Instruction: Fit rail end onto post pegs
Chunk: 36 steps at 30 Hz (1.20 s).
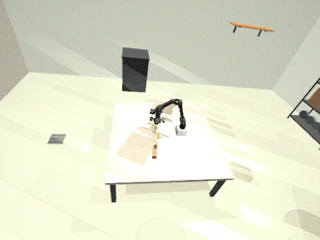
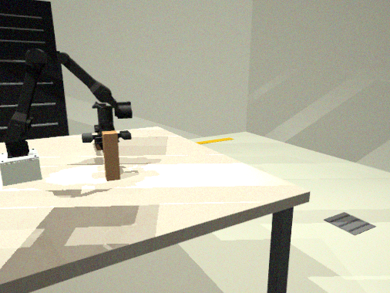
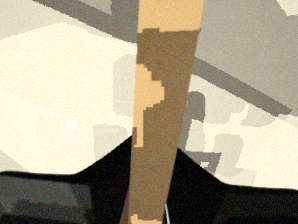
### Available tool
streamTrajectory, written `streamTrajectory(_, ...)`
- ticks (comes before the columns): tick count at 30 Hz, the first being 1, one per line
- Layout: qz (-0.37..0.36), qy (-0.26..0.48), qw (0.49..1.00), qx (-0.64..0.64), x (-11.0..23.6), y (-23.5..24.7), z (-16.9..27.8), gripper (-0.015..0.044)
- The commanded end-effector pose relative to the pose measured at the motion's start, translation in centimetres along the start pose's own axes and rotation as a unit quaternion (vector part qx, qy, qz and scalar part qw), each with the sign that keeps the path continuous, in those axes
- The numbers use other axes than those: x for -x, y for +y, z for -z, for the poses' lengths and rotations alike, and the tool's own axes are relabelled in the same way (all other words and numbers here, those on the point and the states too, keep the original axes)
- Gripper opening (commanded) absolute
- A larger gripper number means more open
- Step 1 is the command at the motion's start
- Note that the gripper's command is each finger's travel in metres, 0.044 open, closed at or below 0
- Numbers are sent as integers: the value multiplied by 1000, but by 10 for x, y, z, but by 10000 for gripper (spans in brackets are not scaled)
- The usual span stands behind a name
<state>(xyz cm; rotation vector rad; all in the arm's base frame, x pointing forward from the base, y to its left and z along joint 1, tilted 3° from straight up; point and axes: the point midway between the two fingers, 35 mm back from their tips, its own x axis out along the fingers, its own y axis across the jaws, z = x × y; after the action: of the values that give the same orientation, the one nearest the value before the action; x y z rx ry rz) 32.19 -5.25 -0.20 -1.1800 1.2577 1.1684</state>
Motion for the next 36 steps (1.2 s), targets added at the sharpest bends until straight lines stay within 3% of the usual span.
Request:
streamTrajectory(1, 1, 1, 1000, 1, 0, -1, 2, 0)
streamTrajectory(36, 1, 1, 1000, 1, 1, -1, 13, 0)
